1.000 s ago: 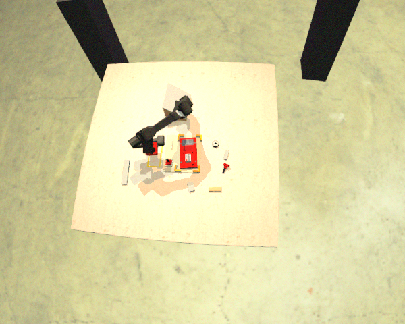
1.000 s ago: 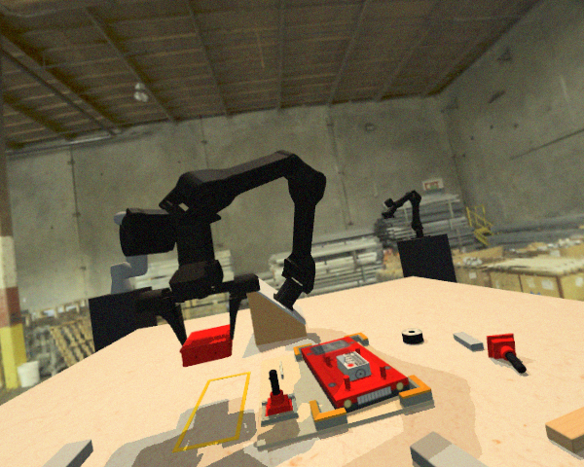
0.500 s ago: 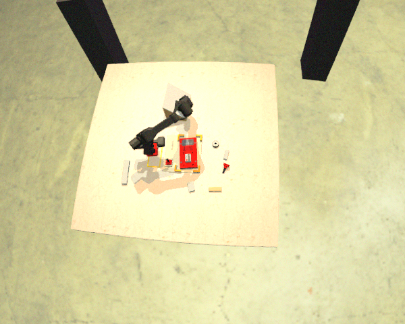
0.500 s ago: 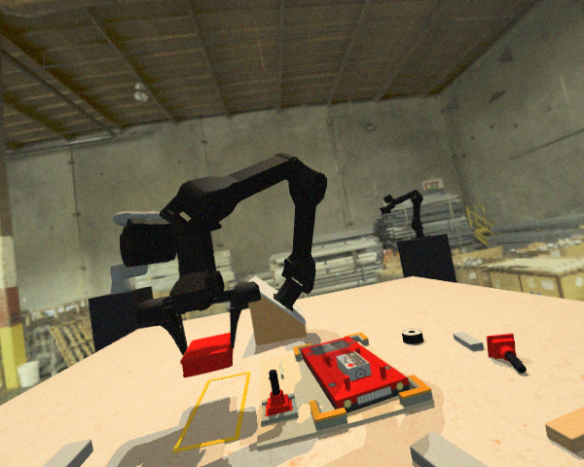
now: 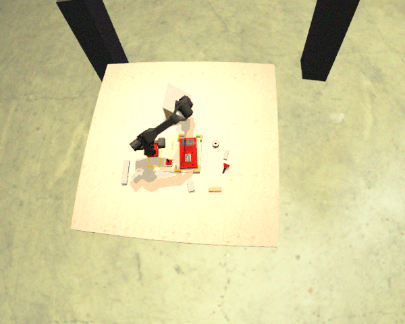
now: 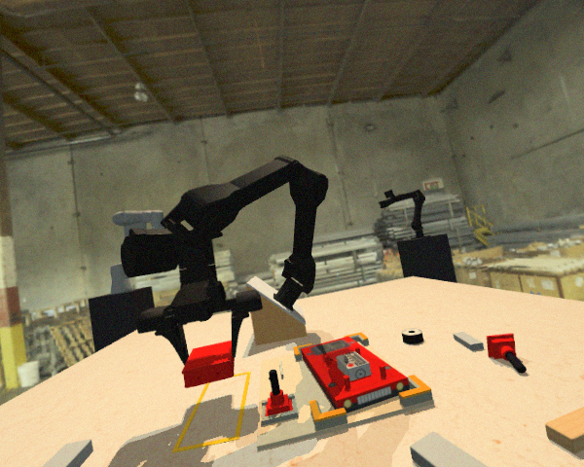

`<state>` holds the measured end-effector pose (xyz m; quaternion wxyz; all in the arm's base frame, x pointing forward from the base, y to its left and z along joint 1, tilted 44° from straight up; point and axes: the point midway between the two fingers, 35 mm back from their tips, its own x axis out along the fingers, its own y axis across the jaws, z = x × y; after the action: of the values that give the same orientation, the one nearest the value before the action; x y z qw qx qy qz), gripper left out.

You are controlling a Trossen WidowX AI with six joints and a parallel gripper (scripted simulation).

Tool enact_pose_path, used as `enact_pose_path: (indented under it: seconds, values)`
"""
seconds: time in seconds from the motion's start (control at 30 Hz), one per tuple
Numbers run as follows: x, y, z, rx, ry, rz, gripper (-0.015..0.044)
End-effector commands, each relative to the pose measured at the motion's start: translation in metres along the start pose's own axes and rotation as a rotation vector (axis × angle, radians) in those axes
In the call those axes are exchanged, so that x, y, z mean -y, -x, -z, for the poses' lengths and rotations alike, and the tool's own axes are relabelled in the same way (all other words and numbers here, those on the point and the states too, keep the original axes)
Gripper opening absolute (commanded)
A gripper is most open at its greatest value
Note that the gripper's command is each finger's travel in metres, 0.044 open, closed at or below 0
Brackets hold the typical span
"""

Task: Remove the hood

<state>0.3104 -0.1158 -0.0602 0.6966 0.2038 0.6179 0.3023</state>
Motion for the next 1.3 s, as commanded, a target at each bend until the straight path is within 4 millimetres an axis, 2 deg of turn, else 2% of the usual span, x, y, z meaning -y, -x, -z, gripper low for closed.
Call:
enact_pose_path:
  seconds: [0.0, 1.27]
  values:
    - [-0.001, -0.006, 0.001, 0.004, -0.007, -0.007, 0.0]
    - [-0.003, -0.038, 0.002, 0.005, -0.006, -0.01, 0.0]
